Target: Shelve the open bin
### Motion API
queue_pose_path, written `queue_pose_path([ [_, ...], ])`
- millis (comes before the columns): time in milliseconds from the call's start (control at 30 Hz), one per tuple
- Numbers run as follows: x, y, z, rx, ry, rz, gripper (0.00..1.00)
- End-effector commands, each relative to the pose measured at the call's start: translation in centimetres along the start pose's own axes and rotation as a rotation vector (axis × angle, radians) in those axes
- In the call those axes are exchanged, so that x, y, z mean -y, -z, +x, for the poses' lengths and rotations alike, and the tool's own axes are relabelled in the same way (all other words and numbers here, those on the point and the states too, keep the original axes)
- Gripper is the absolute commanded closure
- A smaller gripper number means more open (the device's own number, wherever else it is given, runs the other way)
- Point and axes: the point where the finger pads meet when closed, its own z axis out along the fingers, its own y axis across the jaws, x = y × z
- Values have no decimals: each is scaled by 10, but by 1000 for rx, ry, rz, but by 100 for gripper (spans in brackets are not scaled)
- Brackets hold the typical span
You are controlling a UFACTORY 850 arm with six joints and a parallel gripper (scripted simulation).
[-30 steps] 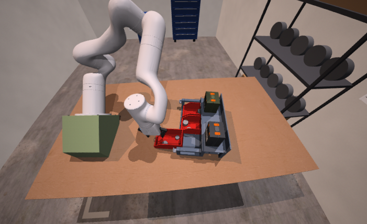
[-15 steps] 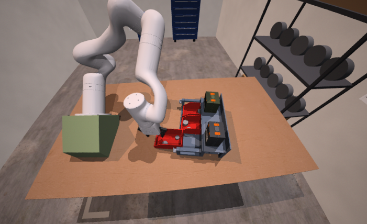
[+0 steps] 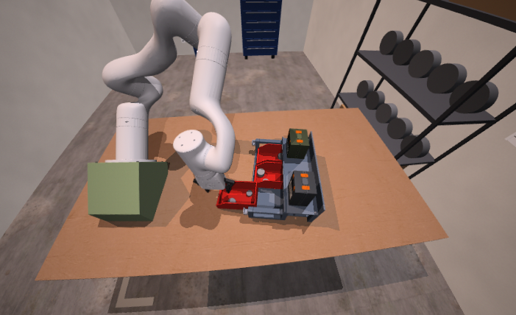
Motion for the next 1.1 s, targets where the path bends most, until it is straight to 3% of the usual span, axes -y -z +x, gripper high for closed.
queue_pose_path([
  [0,-1,1,0,1,1,-1,0],
  [1067,-1,-19,0,1,1,-1,0],
])
